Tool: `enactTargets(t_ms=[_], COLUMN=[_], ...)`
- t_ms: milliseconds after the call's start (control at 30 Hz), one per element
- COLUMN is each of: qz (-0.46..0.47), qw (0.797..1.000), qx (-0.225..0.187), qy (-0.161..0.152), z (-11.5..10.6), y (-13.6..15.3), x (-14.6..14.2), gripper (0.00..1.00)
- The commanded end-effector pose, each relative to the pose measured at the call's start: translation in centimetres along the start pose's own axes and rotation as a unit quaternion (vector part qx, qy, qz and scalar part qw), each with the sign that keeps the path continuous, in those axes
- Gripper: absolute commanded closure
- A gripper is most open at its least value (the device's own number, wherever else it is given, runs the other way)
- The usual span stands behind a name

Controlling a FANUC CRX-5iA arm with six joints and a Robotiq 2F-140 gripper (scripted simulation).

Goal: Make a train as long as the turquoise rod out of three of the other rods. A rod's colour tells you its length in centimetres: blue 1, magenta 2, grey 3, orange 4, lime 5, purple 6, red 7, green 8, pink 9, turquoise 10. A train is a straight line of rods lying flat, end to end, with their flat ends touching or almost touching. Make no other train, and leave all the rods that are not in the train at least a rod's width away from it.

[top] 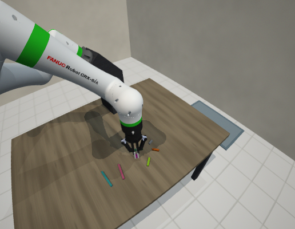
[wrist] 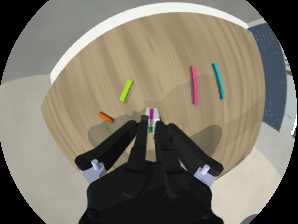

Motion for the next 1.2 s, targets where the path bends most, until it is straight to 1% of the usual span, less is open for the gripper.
enactTargets(t_ms=[0, 733, 767, 833, 867, 933, 967, 1033, 1067, 1167], qz=[0.000, 0.000, 0.000, 0.000, 0.000, 0.000, 0.000, 0.000, 0.000, 0.000], qw=[1.000, 1.000, 1.000, 1.000, 1.000, 1.000, 1.000, 1.000, 1.000, 1.000], qx=[0.000, 0.000, 0.000, 0.000, 0.000, 0.000, 0.000, 0.000, 0.000, 0.000], qy=[0.000, 0.000, 0.000, 0.000, 0.000, 0.000, 0.000, 0.000, 0.000, 0.000], z=[-0.01, -0.01, -0.01, -0.01, -0.01, -0.01, -0.01, -0.01, -0.01, -0.01], y=[0.00, 0.00, 0.00, 0.00, 0.00, 0.00, 0.00, 0.00, 0.00, 0.00], x=[-0.02, -0.02, -0.02, -0.02, -0.02, -0.02, -0.02, -0.02, -0.02, -0.02], gripper=[0.97, 0.97, 0.95, 0.95, 0.92, 0.92, 0.90, 0.90, 0.88, 0.88])
Point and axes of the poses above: the point where the finger pads meet when closed, its own z axis out along the fingers, its own x axis across the jaws, y = z × x, the point moved 10 cm from there along -z, back along the fingers, and after that the axes turned 5 degrees about z, right-handed, at the moved point
